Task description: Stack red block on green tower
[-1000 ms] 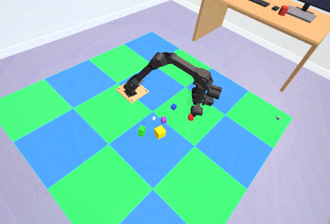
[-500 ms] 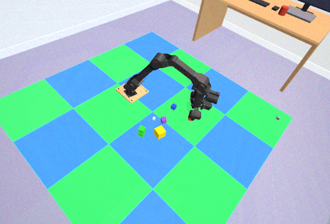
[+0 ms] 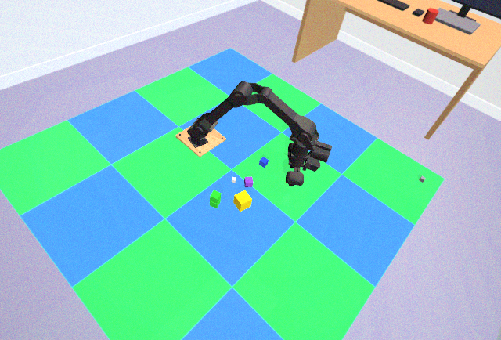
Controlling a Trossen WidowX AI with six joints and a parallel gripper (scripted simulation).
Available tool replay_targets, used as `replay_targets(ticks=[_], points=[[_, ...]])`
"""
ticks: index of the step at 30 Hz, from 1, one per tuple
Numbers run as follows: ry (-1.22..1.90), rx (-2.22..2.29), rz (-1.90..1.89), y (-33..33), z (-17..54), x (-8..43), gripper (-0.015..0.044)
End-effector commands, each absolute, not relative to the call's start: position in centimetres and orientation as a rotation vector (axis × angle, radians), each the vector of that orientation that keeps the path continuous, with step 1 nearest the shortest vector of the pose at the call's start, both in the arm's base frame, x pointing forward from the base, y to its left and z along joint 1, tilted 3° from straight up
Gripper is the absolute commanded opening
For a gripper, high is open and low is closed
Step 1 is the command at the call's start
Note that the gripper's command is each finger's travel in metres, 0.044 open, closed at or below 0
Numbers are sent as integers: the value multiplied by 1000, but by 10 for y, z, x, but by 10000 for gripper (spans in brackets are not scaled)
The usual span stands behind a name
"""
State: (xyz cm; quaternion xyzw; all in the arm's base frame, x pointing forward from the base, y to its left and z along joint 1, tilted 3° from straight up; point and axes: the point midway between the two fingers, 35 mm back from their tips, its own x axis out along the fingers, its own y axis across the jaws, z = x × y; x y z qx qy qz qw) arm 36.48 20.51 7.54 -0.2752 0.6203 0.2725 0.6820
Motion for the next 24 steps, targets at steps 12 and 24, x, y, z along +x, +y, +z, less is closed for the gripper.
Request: replay_targets(ticks=[12,24], points=[[1400,-626,609,203,60,364,440],[1400,-626,609,203,61,364,414]])
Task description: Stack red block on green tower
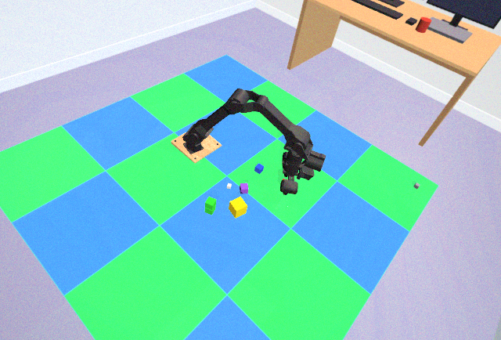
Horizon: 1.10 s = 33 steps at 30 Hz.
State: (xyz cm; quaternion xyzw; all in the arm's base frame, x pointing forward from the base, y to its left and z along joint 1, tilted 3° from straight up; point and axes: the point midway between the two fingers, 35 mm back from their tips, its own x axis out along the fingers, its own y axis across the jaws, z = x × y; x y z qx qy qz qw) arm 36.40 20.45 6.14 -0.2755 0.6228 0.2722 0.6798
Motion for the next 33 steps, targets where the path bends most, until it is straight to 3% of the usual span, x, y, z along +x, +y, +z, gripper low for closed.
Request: replay_targets(ticks=[1,12,19,21,33], points=[[1400,-626,609,203,61,364,387],[1400,-626,609,203,61,364,99],[1400,-626,609,203,61,364,52],[1400,-625,609,204,64,364,0],[1399,-625,609,203,116,360,0]])
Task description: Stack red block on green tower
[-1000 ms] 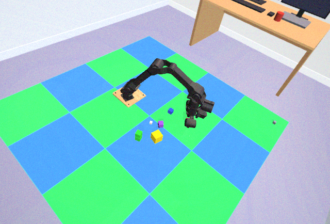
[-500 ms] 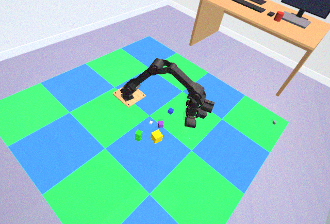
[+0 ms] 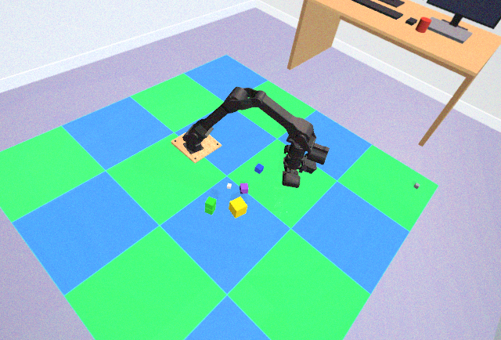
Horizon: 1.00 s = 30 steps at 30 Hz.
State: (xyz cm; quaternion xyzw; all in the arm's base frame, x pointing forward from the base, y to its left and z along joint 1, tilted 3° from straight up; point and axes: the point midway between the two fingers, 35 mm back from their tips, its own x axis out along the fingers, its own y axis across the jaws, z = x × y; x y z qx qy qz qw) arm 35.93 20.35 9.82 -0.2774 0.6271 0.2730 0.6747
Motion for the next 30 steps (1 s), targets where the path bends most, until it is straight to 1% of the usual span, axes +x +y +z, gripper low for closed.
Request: replay_targets(ticks=[1,17,26,30], points=[[1399,-625,609,203,121,360,0],[1400,-625,609,202,177,355,0],[1400,-625,609,201,179,354,0],[1401,-627,608,179,179,360,0]])
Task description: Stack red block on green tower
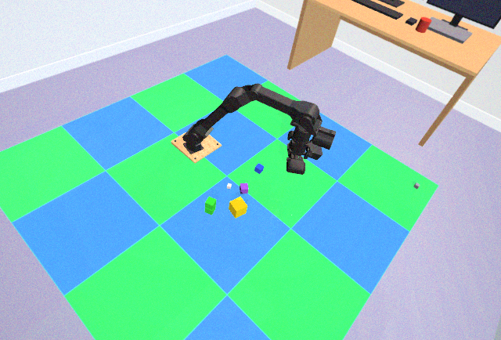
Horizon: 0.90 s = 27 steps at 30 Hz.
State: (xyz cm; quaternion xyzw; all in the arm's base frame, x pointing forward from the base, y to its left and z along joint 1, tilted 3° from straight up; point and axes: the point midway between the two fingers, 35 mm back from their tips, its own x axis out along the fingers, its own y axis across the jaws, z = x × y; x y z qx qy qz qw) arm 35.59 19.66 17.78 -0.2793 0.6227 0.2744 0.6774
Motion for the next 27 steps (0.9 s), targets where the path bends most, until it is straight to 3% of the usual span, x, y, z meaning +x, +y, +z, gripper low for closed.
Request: replay_targets(ticks=[1,27], points=[[1401,-628,607,172,180,362,0],[1410,-638,599,1,179,350,0]])
